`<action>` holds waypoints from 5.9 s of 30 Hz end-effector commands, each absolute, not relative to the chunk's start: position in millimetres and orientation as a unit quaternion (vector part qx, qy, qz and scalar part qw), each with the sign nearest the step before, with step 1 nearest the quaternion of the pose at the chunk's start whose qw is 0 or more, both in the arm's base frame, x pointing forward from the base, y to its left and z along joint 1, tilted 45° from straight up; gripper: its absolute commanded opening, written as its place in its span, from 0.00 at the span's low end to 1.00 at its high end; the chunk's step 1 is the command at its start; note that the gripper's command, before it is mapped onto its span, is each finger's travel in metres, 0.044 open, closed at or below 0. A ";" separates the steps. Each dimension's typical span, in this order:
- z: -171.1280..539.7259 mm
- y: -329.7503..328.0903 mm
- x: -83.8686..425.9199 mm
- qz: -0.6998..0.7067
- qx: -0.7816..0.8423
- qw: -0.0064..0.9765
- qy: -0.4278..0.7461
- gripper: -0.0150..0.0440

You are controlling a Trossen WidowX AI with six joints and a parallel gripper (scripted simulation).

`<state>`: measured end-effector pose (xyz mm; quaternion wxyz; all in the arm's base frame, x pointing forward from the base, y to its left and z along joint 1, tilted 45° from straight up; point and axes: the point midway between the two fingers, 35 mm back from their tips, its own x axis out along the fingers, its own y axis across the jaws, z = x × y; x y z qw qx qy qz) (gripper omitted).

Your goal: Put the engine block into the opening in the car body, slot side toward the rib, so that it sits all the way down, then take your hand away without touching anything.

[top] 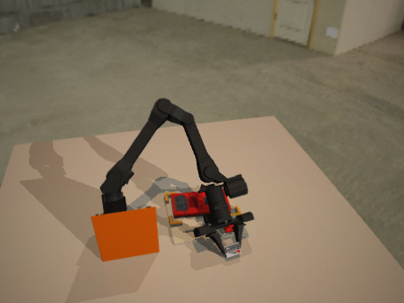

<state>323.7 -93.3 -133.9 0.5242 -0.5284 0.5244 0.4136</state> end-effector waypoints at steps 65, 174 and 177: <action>-98.1 -107.0 316.9 0.403 -0.344 0.624 0.574 1.00; -110.0 -126.5 324.9 0.245 0.271 0.704 0.609 0.25; -103.7 -133.3 324.5 0.245 0.270 0.704 0.609 0.25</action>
